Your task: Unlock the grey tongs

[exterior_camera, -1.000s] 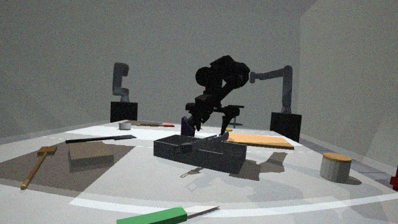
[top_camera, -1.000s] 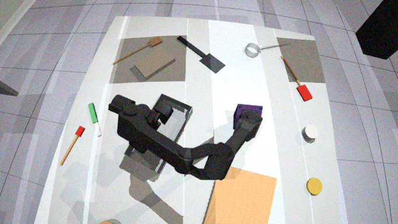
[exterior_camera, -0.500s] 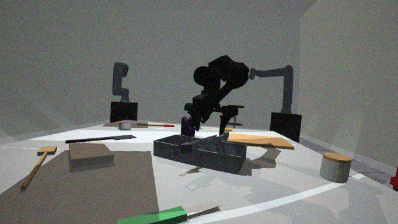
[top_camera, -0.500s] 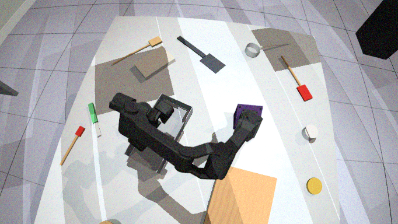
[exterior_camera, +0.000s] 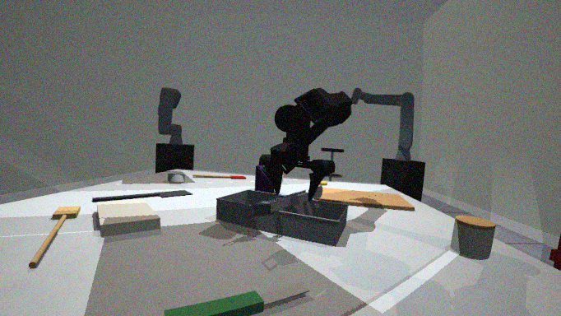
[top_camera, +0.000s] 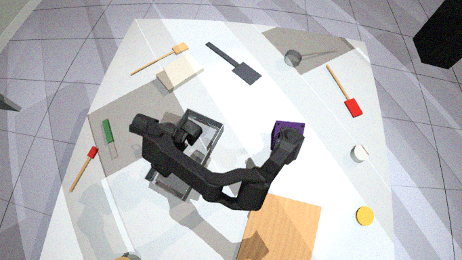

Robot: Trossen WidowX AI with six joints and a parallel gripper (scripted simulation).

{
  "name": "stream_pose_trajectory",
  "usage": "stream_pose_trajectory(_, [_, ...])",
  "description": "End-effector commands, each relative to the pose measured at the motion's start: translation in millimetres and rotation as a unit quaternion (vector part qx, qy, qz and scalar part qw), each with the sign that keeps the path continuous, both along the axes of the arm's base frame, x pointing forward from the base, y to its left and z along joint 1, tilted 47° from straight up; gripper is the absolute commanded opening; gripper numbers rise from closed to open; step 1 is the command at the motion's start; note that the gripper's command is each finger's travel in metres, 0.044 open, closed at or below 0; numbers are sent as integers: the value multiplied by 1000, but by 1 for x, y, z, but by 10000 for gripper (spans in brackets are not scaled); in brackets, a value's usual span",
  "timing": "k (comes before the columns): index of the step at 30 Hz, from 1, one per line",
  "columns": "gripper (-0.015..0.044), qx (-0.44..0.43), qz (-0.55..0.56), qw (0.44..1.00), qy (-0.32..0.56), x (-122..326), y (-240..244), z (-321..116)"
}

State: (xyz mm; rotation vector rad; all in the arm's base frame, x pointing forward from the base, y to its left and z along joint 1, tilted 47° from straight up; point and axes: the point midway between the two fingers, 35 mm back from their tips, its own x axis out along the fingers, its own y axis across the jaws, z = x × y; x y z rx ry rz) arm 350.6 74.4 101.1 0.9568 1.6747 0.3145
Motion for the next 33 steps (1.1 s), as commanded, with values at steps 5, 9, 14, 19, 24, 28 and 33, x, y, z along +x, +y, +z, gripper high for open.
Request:
stream_pose_trajectory(5, [440, 2, -3, 1000, 0, 0, 8, -8])
stream_pose_trajectory(9, [440, 3, -3, 1000, 0, 0, 13, -12])
stream_pose_trajectory(14, [440, 3, -3, 1000, 0, -1, 19, -17])
stream_pose_trajectory(19, [440, 4, -3, 1000, 0, -2, 25, -23])
stream_pose_trajectory(24, [440, 4, -3, 1000, 0, -3, 31, -28])
stream_pose_trajectory(28, [361, 2, 0, 1000, 0, -3, 30, -27])
stream_pose_trajectory(33, [230, 2, 0, 1000, 0, -3, 30, -27])
